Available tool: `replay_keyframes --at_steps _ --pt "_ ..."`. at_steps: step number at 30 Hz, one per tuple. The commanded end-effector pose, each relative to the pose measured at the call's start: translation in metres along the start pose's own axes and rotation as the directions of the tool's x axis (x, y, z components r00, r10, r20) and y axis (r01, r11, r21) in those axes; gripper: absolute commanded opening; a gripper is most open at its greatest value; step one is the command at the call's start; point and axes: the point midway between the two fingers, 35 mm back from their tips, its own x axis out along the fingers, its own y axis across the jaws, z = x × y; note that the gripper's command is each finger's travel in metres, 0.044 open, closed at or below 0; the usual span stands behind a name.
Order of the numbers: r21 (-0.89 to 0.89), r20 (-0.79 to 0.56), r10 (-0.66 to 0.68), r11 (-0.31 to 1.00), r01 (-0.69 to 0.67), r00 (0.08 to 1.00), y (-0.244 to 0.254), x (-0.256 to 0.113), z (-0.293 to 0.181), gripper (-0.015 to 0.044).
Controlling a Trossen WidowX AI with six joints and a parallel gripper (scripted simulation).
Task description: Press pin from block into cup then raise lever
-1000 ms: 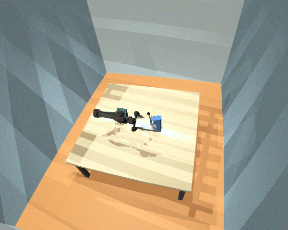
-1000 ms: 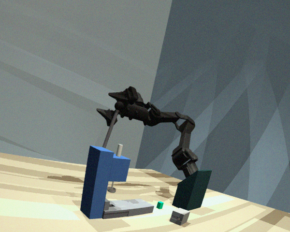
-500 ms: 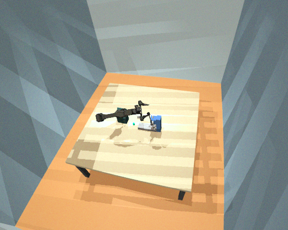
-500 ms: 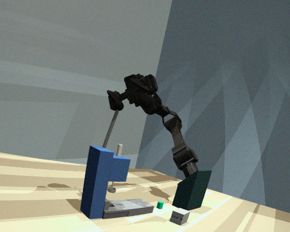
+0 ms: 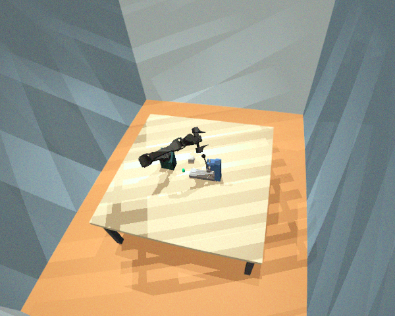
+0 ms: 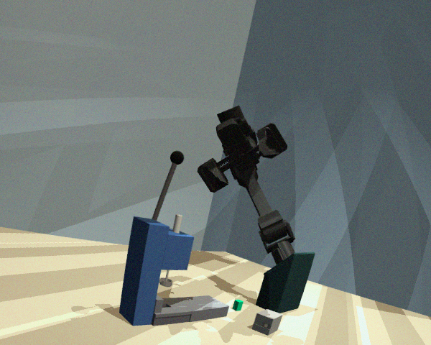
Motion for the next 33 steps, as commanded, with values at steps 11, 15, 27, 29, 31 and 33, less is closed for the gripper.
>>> replay_keyframes --at_steps 11,15,27,29,31,33 --pt "-0.224 -0.675 -0.459 0.874 0.432 0.577 -0.028 0.035 -0.216 0.0440" --pt "-0.414 -0.695 -0.625 0.751 0.514 0.355 -0.048 0.015 -0.259 0.0440" --pt "-0.448 -0.688 -0.653 0.726 0.522 0.317 -0.052 0.011 -0.265 0.0440" --pt "-0.448 -0.688 -0.653 0.726 0.522 0.317 -0.052 0.011 -0.265 0.0440" --pt "-0.437 -0.690 -0.644 0.735 0.519 0.330 -0.051 0.012 -0.262 0.0440" --pt "-0.437 -0.690 -0.644 0.735 0.519 0.330 -0.051 0.012 -0.262 0.0440"
